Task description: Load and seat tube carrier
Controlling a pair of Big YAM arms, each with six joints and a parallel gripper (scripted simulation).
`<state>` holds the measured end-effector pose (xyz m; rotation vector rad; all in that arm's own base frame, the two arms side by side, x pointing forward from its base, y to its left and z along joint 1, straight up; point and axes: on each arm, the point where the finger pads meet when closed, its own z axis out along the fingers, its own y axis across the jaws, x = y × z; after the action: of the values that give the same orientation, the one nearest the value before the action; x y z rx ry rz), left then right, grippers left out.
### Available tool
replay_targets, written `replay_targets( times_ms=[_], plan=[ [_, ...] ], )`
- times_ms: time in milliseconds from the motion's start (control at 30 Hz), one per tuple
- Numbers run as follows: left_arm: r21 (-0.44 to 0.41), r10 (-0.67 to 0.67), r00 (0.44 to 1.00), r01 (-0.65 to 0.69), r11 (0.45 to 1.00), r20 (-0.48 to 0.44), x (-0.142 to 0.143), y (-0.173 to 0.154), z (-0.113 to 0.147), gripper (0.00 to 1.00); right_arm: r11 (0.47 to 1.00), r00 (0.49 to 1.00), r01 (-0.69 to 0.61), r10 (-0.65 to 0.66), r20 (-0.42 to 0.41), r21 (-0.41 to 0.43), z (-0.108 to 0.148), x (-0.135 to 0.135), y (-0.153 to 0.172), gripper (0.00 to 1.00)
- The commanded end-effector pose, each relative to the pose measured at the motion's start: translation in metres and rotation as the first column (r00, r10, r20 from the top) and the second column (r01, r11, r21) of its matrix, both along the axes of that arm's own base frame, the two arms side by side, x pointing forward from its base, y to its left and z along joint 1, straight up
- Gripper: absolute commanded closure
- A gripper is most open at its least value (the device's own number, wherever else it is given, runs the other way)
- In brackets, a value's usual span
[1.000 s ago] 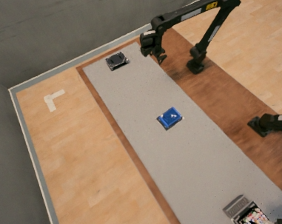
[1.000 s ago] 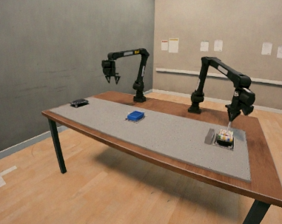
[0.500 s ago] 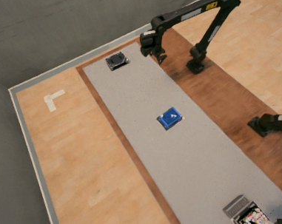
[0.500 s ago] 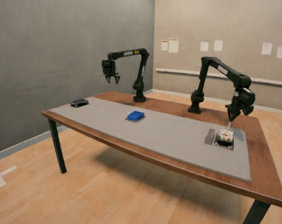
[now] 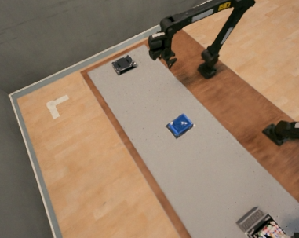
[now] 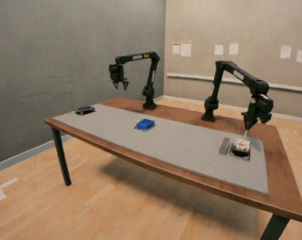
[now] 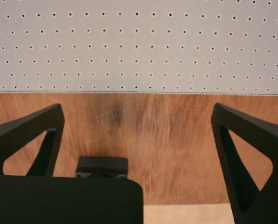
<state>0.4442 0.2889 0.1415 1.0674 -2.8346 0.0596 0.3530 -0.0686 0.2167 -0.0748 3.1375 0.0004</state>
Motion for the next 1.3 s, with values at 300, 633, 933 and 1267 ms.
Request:
replay_targets(
  times_ms=[300,633,933,1267],
  plan=[
    [-0.02,-0.021,0.999,0.02,1.0,-0.033,-0.0018,-0.0102,-0.0099,0.89,1.0,0.999,0.013,-0.013,0.032,-0.007,0.0122,0.0085,-0.0009,0.0],
    [-0.021,-0.021,0.999,0.02,1.0,-0.034,-0.002,-0.0103,-0.0098,0.89,1.0,0.999,0.013,-0.013,0.032,-0.007,0.0122,0.0085,-0.0009,0.0],
    [-0.02,-0.021,0.999,0.02,1.0,-0.033,-0.0018,-0.0102,-0.0099,0.91,1.0,0.999,0.013,-0.013,0.032,-0.007,0.0122,0.0085,-0.0009,0.0],
    [-0.02,-0.021,0.999,0.02,1.0,-0.033,-0.0018,-0.0102,-0.0099,0.91,1.0,0.999,0.013,-0.013,0.032,-0.007,0.0122,0.0085,-0.0009,0.0]
  ],
)
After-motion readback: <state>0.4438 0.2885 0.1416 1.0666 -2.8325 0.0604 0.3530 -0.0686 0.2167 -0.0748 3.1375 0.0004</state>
